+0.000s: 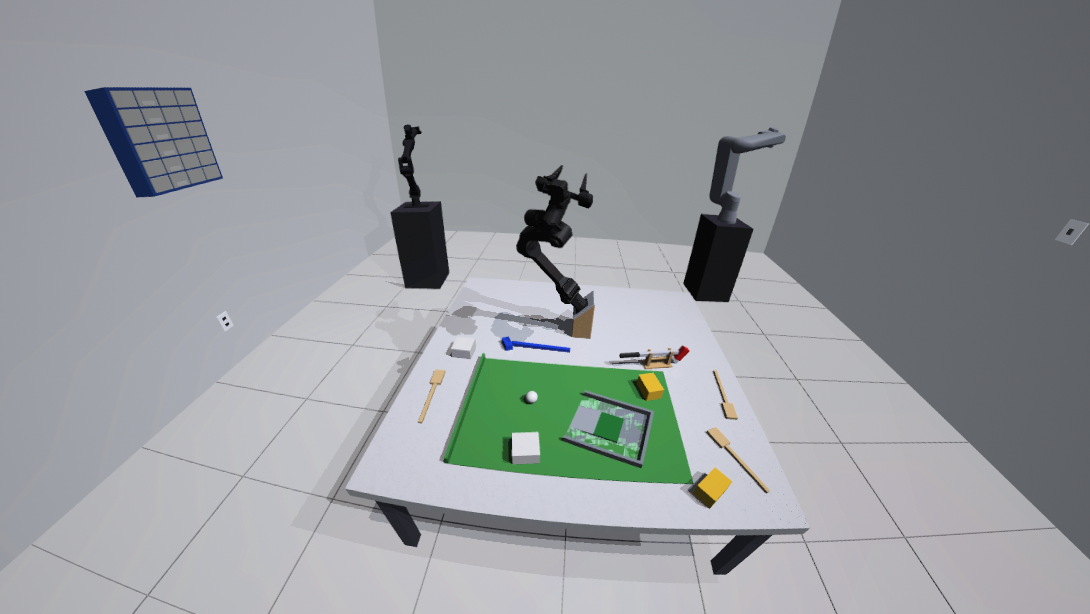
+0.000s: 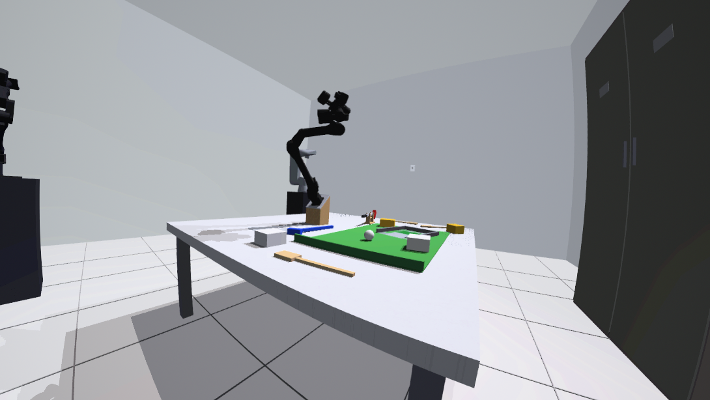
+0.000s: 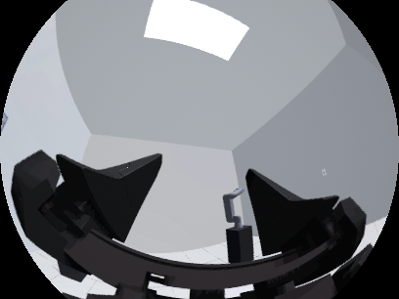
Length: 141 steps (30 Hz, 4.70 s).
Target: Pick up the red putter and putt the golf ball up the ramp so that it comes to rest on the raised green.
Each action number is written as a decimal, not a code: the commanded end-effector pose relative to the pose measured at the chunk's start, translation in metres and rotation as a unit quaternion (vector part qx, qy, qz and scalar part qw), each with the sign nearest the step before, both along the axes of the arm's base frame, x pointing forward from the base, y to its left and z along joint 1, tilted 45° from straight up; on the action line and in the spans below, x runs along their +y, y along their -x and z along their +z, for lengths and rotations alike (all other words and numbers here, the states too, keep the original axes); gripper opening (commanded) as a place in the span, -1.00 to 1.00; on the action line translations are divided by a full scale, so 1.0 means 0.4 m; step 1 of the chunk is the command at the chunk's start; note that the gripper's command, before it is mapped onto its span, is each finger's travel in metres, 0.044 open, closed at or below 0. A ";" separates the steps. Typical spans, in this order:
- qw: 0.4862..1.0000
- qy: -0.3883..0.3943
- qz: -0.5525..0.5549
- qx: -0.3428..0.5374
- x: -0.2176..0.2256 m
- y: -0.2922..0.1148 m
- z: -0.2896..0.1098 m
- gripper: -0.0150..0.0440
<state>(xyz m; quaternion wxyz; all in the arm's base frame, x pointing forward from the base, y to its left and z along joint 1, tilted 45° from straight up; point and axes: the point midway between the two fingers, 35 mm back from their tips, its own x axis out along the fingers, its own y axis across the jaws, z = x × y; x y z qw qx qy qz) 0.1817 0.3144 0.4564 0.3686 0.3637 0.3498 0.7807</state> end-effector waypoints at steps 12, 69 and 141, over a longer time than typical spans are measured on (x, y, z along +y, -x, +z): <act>0.977 0.000 -0.210 0.033 0.124 -0.278 -0.185 1.00; 0.435 0.679 0.331 -0.490 -0.525 -0.158 -1.471 1.00; 0.436 0.680 0.329 -0.490 -0.617 -0.146 -1.571 -0.49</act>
